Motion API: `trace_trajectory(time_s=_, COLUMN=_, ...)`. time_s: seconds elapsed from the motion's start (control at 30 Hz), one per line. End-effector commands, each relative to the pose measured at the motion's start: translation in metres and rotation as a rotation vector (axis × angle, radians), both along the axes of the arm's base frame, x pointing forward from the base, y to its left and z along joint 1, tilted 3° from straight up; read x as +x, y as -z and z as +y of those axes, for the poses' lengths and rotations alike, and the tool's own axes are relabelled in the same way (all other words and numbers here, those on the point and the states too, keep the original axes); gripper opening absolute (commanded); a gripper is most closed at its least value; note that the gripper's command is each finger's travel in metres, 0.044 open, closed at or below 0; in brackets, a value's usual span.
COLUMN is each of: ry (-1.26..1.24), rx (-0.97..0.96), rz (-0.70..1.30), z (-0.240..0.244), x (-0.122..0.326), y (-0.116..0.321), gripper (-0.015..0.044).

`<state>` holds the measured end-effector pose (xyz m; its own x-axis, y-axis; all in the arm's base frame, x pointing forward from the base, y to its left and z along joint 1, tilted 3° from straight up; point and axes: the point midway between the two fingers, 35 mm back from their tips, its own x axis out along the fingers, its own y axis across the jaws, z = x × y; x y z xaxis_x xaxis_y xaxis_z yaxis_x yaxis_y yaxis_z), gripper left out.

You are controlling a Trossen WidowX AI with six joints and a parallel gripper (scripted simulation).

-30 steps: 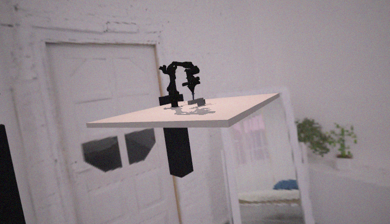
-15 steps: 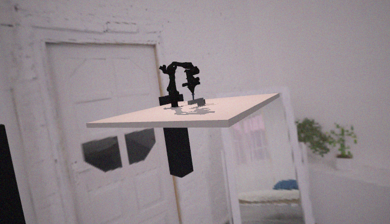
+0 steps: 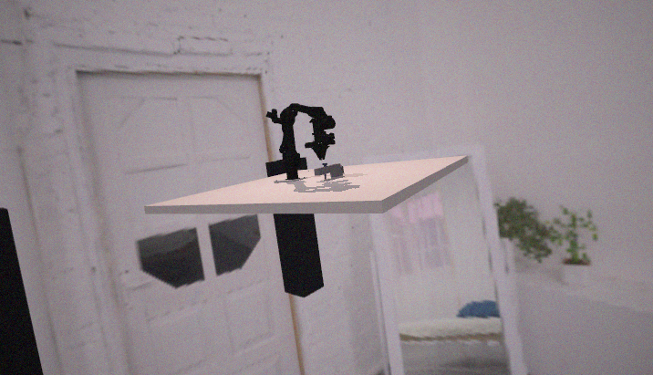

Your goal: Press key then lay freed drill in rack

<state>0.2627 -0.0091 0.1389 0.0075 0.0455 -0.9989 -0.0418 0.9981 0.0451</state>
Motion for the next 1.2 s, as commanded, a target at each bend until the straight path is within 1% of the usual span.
trace_trajectory(time_s=0.0, ry=0.001, rx=-0.001, rz=-0.018, z=-0.002, x=0.006, y=-0.029, gripper=0.0184)
trace_trajectory(time_s=0.13, ry=0.001, rx=-0.001, rz=-0.018, z=-0.003, x=0.005, y=-0.062, gripper=0.0289)
trace_trajectory(time_s=0.2, ry=0.001, rx=-0.001, rz=-0.018, z=-0.003, x=0.005, y=-0.064, gripper=0.0341)
trace_trajectory(time_s=0.23, ry=-0.015, rx=-0.003, rz=-0.036, z=-0.001, x=0.007, y=-0.057, gripper=0.0368)
trace_trajectory(time_s=0.27, ry=-0.079, rx=-0.004, rz=-0.039, z=0.006, x=0.009, y=-0.054, gripper=0.0394)
trace_trajectory(time_s=0.33, ry=-0.318, rx=-0.006, rz=-0.047, z=0.030, x=0.016, y=-0.040, gripper=0.0440)
trace_trajectory(time_s=0.47, ry=-0.847, rx=-0.011, rz=-0.067, z=0.086, x=0.019, y=-0.011, gripper=0.0440)
trace_trajectory(time_s=0.6, ry=-1.366, rx=-0.014, rz=-0.087, z=0.142, x=0.008, y=0.019, gripper=0.0440)
trace_trajectory(time_s=0.67, ry=-1.537, rx=-0.014, rz=-0.094, z=0.160, x=0.001, y=0.029, gripper=0.0440)
trace_trajectory(time_s=0.73, ry=-1.568, rx=-0.014, rz=-0.095, z=0.163, x=0.000, y=0.031, gripper=0.0440)
trace_trajectory(time_s=1.17, ry=-1.568, rx=-0.014, rz=-0.095, z=0.163, x=0.000, y=0.031, gripper=0.0440)
